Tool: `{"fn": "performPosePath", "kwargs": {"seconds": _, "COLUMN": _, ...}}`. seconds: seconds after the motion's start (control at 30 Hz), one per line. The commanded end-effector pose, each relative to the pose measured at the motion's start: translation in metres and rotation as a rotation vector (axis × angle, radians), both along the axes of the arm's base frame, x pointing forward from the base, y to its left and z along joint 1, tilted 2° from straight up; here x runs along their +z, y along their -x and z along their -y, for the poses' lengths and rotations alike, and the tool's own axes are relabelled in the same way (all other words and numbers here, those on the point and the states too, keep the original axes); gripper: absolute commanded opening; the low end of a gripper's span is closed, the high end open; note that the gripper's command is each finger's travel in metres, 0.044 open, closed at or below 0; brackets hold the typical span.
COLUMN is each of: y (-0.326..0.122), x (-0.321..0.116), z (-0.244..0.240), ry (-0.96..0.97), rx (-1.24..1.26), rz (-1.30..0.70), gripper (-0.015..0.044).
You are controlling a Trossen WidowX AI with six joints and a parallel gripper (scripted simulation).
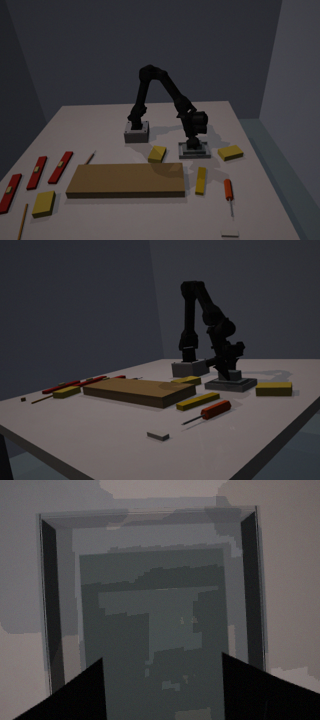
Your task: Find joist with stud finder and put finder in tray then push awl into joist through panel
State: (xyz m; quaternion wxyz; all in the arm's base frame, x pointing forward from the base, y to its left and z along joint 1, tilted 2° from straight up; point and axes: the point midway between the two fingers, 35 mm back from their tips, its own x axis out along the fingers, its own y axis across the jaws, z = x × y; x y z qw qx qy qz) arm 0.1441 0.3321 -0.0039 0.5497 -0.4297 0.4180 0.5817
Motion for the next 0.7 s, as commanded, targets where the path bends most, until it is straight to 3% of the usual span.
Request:
{"fn": "performPosePath", "kwargs": {"seconds": 0.0, "y": 0.0, "x": -0.004, "z": -0.001, "ry": -0.004, "rx": -0.003, "rz": 0.001, "gripper": 0.0}}
{"fn": "performPosePath", "kwargs": {"seconds": 0.03, "y": 0.0, "x": -0.004, "z": -0.001, "ry": -0.004, "rx": -0.003, "rz": 0.001, "gripper": 0.0}}
{"fn": "performPosePath", "kwargs": {"seconds": 0.47, "y": 0.0, "x": 0.001, "z": 0.0, "ry": 0.001, "rx": 0.0, "rz": -0.001, "gripper": 0.0341}}
{"fn": "performPosePath", "kwargs": {"seconds": 0.6, "y": -0.002, "x": 0.035, "z": -0.003, "ry": 0.001, "rx": 0.0, "rz": -0.001, "gripper": 0.044}}
{"fn": "performPosePath", "kwargs": {"seconds": 0.67, "y": -0.002, "x": 0.066, "z": -0.002, "ry": 0.001, "rx": 0.0, "rz": -0.001, "gripper": 0.044}}
